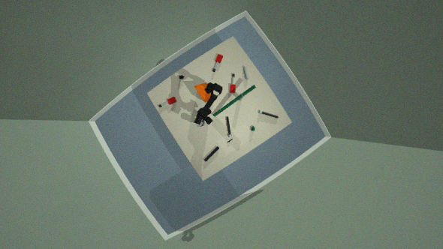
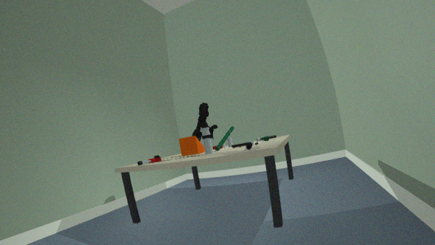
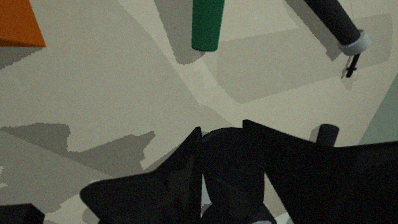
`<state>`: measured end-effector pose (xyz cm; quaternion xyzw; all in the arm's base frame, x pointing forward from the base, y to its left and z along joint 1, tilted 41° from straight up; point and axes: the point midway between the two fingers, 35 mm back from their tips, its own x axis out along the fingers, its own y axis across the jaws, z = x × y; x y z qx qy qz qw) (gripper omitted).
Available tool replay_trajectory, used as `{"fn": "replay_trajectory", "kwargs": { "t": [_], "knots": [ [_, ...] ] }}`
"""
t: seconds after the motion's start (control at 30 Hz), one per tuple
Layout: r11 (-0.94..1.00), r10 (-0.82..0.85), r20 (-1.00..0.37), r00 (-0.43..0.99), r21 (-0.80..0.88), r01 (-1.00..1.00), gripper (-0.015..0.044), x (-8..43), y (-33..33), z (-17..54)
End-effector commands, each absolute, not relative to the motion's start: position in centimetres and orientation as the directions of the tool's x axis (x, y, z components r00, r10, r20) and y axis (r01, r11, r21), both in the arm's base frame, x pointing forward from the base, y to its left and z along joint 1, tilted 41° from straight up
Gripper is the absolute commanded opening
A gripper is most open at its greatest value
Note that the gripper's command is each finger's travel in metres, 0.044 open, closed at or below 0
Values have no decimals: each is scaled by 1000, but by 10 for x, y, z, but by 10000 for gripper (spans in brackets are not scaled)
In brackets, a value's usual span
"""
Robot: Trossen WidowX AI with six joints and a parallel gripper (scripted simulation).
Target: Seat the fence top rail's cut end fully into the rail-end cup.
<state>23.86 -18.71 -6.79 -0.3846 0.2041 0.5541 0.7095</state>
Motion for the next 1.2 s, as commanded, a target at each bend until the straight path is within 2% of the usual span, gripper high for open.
{"fn": "replay_trajectory", "kwargs": {
  "t": [0.0, 0.77, 1.17],
  "knots": [
    [126, 621, -720, 311, -300, -946, 0, 243, -187, -67],
    [244, 589, -745, 312, -204, -948, 0, 258, -188, -66],
    [217, 597, -739, 312, -226, -950, 0, 254, -187, -66]
  ]
}}
